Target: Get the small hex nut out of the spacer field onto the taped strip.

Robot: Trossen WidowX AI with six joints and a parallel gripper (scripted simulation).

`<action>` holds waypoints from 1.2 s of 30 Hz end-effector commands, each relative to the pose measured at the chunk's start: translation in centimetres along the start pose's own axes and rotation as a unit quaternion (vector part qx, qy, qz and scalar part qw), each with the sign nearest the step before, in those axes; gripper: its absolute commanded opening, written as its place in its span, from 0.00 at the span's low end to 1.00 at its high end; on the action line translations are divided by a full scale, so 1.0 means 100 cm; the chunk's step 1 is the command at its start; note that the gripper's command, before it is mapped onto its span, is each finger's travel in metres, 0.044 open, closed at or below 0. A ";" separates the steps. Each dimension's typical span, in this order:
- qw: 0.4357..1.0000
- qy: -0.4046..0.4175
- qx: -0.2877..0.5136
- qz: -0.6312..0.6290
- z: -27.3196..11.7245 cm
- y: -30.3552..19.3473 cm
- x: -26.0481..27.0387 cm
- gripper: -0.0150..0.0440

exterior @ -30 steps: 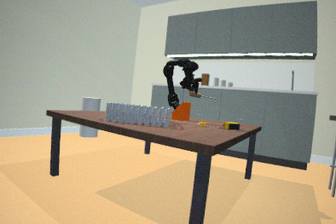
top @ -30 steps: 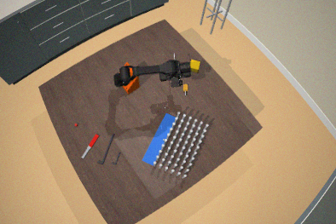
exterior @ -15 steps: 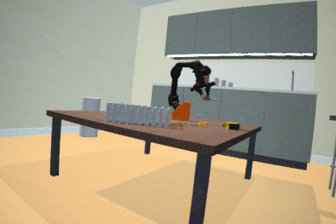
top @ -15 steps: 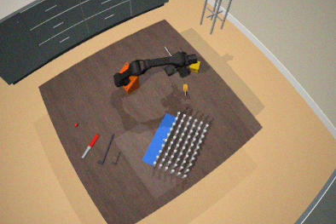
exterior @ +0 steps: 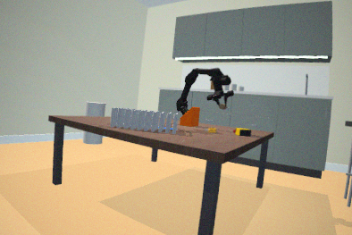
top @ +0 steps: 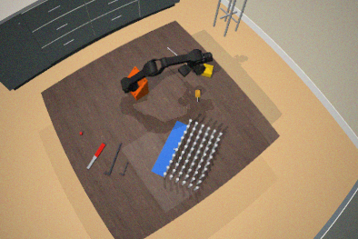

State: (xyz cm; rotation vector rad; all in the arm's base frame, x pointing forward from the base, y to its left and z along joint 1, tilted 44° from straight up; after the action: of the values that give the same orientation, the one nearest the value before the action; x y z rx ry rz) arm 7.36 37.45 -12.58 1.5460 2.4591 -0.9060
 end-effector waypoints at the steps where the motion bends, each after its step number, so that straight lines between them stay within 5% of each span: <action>1: 1.000 0.010 0.000 -0.003 -0.004 0.002 0.001 0.25; 36: 1.000 0.010 -0.001 -0.003 0.024 0.017 -0.006 0.25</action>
State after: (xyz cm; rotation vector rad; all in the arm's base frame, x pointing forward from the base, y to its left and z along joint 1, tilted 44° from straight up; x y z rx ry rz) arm 8.47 36.55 -14.78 1.5643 2.4783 -0.8869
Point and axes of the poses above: the point midway between the two fingers, 35 mm back from their tips, its own z axis out along the fingers, its own x axis across the jaws, y = z × x, the point moved 2 cm from there along -z, back along the fingers, and after that the axes turned 12 degrees about -z, right-handed, at the moved point
